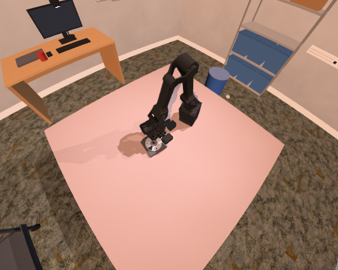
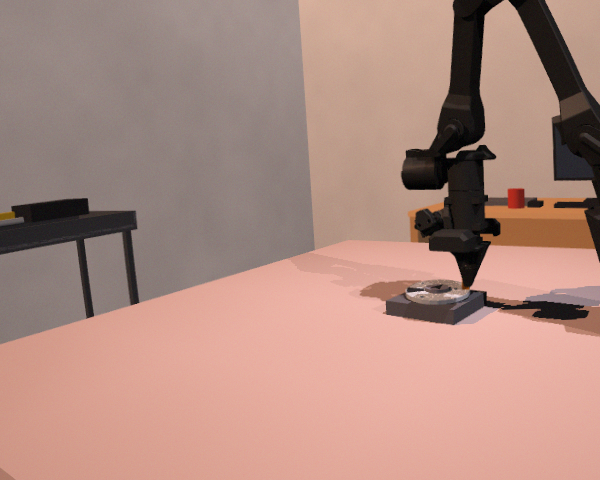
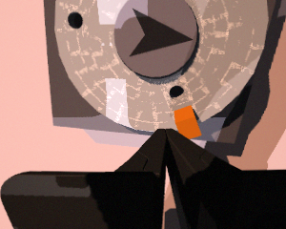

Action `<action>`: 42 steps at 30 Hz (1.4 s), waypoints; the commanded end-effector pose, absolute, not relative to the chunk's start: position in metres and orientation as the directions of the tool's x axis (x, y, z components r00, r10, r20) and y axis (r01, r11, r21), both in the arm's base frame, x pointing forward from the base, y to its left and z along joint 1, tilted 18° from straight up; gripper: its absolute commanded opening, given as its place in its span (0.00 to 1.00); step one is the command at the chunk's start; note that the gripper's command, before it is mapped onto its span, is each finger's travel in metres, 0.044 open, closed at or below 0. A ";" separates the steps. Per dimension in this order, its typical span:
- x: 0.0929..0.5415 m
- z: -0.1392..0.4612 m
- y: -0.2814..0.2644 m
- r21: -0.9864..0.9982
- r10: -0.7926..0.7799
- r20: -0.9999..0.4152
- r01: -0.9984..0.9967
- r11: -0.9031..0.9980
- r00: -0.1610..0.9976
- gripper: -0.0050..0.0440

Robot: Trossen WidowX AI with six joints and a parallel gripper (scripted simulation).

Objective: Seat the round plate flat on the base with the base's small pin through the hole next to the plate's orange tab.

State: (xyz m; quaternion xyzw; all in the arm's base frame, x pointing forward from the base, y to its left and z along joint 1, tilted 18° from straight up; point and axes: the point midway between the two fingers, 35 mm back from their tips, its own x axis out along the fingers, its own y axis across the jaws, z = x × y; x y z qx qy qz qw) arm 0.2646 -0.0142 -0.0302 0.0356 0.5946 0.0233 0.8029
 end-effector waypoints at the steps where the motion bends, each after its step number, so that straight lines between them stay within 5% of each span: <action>1: 0.271 -0.026 -0.018 0.084 0.080 -0.948 0.000 0.996 0.308 0.00; 42: 0.277 -0.023 -0.039 0.082 0.078 -0.947 0.000 0.997 0.310 0.00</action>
